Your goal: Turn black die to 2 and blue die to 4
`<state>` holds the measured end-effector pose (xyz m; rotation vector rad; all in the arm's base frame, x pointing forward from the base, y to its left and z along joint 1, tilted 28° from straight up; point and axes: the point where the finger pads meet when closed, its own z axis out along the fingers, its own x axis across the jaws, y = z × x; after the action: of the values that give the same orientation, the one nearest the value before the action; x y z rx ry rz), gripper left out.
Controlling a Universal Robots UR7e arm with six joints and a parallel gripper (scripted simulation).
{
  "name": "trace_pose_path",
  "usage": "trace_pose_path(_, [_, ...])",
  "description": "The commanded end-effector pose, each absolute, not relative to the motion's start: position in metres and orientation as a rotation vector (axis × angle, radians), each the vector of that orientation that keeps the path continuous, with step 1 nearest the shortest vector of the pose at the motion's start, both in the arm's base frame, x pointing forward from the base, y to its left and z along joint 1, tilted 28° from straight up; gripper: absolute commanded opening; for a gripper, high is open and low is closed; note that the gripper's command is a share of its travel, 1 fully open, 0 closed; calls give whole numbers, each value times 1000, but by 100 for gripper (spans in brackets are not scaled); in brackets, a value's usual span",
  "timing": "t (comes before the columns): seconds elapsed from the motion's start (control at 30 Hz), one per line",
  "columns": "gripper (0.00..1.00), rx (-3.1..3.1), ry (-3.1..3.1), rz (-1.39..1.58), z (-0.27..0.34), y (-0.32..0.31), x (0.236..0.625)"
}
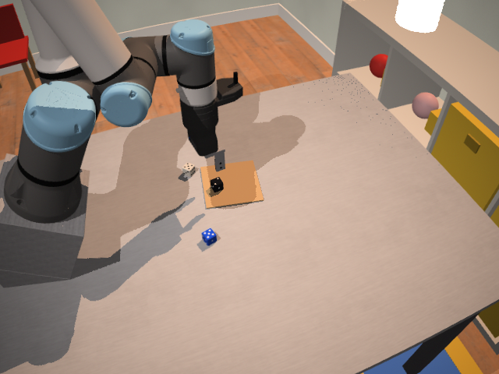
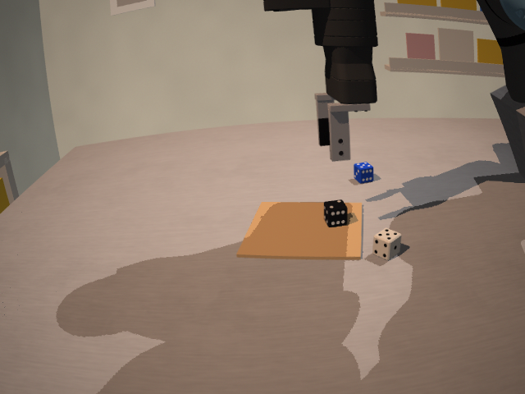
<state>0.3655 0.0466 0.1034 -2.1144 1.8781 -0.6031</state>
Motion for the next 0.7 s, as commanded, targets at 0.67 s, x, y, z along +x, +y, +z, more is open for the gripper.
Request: trace_pose_path(0.67, [100, -1738, 2174, -516, 102, 23, 366])
